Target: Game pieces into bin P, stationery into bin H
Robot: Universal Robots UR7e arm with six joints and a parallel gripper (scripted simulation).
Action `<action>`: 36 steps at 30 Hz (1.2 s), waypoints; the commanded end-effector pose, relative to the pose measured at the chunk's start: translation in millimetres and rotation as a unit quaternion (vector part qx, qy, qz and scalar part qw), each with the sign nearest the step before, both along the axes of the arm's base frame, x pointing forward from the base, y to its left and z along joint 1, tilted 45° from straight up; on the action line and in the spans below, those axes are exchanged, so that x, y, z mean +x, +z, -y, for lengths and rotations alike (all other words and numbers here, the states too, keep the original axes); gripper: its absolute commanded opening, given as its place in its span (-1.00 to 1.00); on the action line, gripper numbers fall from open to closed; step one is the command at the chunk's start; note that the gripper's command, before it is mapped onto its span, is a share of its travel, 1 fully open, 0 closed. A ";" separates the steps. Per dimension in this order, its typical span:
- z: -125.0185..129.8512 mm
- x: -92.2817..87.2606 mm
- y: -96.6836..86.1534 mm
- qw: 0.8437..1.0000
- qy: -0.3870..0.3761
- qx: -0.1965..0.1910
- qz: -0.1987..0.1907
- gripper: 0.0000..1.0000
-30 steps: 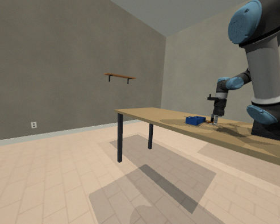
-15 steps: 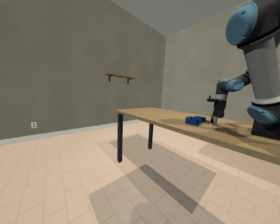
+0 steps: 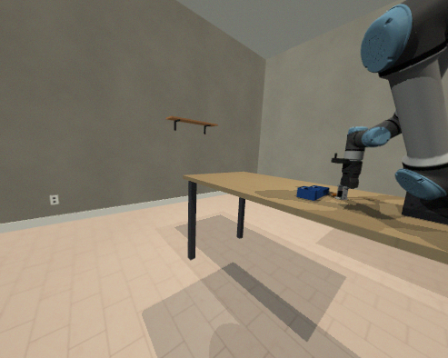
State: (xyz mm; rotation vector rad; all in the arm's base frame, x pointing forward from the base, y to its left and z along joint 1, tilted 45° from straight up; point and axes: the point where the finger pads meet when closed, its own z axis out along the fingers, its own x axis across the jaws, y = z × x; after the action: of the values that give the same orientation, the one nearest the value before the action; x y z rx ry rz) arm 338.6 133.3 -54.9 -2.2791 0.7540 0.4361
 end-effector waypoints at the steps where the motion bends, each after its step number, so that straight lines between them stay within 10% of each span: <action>1: 0.4 0.4 0.1 1.000 0.000 0.000 0.000 -0.02; 36: 16.6 2.5 16.5 1.000 0.000 0.000 0.000 -0.02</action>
State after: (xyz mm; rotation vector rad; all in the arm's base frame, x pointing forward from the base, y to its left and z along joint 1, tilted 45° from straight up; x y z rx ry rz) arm 339.4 127.4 -49.0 -2.2787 0.7543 0.4369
